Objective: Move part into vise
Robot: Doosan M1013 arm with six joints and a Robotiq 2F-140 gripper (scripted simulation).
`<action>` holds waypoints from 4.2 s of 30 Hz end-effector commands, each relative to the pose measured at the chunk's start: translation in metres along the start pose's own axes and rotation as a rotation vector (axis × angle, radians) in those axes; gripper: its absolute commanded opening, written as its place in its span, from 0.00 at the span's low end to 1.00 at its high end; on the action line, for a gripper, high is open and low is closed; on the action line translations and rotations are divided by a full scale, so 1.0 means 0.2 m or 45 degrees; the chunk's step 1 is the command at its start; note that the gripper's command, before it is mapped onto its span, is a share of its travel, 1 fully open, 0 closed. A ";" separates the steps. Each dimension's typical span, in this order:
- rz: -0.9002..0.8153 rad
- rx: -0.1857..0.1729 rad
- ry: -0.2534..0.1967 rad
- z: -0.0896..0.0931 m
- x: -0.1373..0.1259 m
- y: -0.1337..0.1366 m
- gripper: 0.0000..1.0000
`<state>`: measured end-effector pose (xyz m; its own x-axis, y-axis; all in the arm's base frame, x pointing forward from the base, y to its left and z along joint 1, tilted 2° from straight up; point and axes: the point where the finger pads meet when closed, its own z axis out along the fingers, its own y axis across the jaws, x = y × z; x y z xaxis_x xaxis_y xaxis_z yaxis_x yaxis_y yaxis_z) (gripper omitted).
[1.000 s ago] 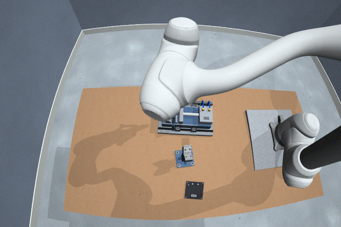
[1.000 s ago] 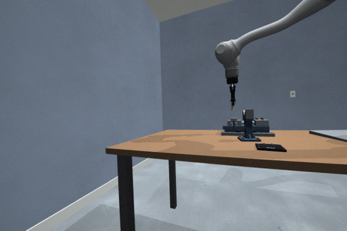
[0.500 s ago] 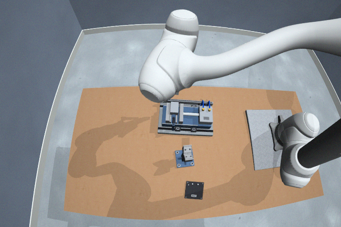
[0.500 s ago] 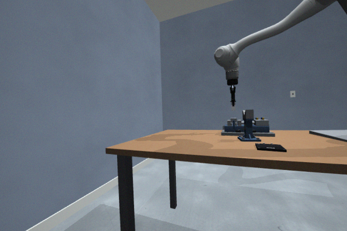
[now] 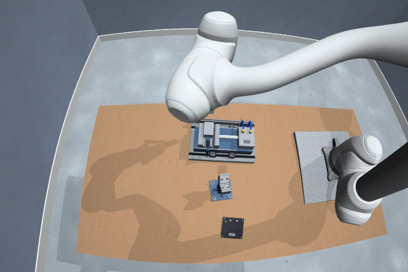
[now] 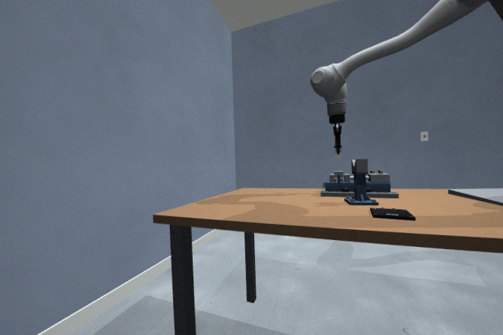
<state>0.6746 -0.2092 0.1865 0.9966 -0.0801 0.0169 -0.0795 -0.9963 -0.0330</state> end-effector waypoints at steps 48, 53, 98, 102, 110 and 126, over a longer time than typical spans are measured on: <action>0.000 0.000 0.000 0.14 0.00 0.00 0.00; 0.000 0.000 0.000 0.16 0.00 0.00 0.00; 0.000 0.000 0.000 0.26 0.01 0.00 0.00; 0.000 0.000 0.000 0.26 0.01 0.00 0.00; 0.000 0.000 0.000 0.26 0.01 0.00 0.00; 0.000 0.000 0.000 0.26 0.01 0.00 0.00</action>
<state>0.6771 -0.2080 0.1344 0.9967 -0.0800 0.0169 -0.0794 -0.9963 -0.0331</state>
